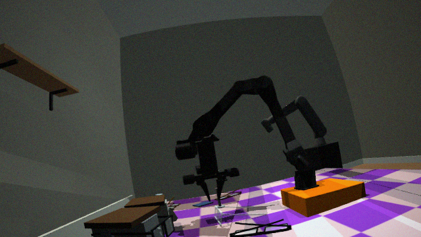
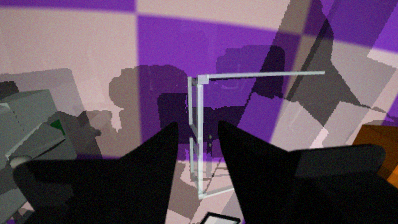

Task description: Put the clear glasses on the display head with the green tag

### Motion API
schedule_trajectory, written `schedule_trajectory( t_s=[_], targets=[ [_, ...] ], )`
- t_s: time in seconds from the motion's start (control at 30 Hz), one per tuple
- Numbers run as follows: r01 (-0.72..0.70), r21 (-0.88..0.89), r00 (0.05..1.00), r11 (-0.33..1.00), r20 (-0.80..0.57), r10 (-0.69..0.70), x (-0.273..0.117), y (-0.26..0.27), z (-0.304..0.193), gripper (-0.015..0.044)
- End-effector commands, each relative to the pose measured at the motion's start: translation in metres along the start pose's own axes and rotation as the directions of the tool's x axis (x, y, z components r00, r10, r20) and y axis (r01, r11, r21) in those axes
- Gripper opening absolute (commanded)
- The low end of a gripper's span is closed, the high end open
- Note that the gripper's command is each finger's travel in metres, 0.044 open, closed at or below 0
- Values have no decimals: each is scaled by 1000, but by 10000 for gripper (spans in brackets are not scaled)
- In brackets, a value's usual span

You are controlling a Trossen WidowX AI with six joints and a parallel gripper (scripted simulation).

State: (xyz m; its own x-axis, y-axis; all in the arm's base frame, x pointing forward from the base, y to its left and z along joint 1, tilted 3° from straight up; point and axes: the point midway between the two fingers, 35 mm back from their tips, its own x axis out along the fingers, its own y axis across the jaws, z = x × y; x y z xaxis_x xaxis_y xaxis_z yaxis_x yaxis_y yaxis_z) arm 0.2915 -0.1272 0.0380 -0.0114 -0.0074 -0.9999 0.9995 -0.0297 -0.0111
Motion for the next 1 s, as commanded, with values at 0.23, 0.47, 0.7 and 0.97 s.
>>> schedule_trajectory(
  t_s=[0.23,0.47,0.7,0.97],
  targets=[
    [16,5,1000,1000,-9,-16,22,-4,-2,140],
    [16,5,1000,1000,-9,-16,34,-4,-2,140],
    [16,5,1000,1000,-9,-16,45,-5,-3,140],
    [16,5,1000,1000,-9,-16,50,-6,-3,140]
  ],
)
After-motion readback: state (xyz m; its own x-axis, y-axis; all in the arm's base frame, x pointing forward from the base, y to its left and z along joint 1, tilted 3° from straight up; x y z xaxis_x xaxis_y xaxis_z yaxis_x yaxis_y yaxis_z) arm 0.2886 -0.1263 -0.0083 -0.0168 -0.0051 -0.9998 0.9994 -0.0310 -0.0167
